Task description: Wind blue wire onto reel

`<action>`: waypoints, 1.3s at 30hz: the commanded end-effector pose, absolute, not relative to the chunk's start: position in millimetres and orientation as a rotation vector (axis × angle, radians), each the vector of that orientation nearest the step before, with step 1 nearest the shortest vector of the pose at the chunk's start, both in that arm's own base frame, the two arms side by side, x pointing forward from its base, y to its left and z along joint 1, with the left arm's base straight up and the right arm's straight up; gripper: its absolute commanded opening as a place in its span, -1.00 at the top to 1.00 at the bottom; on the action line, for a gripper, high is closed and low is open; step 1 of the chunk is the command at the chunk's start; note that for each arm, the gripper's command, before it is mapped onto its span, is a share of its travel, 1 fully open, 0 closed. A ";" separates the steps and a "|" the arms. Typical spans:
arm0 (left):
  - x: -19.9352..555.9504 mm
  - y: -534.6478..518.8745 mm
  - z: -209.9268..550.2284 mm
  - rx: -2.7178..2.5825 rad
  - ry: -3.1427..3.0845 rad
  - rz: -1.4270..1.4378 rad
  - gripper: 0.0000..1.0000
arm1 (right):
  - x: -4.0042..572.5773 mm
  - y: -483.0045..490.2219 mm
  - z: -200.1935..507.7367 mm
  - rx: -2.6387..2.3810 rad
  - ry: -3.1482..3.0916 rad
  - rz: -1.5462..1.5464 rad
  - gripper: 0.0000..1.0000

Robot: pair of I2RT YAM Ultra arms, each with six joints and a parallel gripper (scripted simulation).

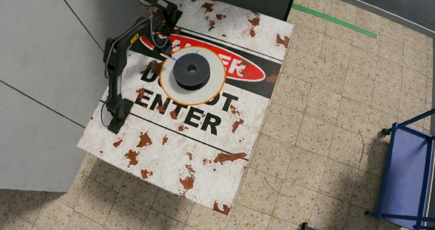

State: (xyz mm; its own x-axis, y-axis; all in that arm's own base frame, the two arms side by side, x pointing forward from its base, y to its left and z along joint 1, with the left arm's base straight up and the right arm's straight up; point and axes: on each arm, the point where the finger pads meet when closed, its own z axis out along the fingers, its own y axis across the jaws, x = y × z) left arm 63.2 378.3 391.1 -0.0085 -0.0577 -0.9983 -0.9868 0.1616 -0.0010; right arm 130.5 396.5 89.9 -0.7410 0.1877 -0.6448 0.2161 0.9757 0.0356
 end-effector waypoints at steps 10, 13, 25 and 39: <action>60.8 376.7 407.2 -1.089 1.282 1.089 1.00 | 129.8 404.5 106.7 0.281 2.391 -0.023 1.00; 60.8 376.7 407.2 -1.089 1.282 1.089 1.00 | 129.8 404.4 106.2 0.280 2.387 -0.023 1.00; 60.8 376.7 407.2 -1.089 1.282 1.089 1.00 | 130.0 402.6 86.1 0.253 2.258 -0.035 1.00; 60.8 376.7 407.2 -1.089 1.282 1.089 1.00 | 134.2 400.7 65.4 0.181 2.032 -0.069 1.00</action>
State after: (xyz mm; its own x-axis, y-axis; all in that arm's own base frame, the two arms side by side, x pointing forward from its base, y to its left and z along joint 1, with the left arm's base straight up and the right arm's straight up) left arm 63.2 378.3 391.1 -0.0085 -0.0576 -0.9983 -0.9868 0.1617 -0.0010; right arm 130.9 400.5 61.5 -0.5368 0.1210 -0.8350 0.1791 0.9834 0.0273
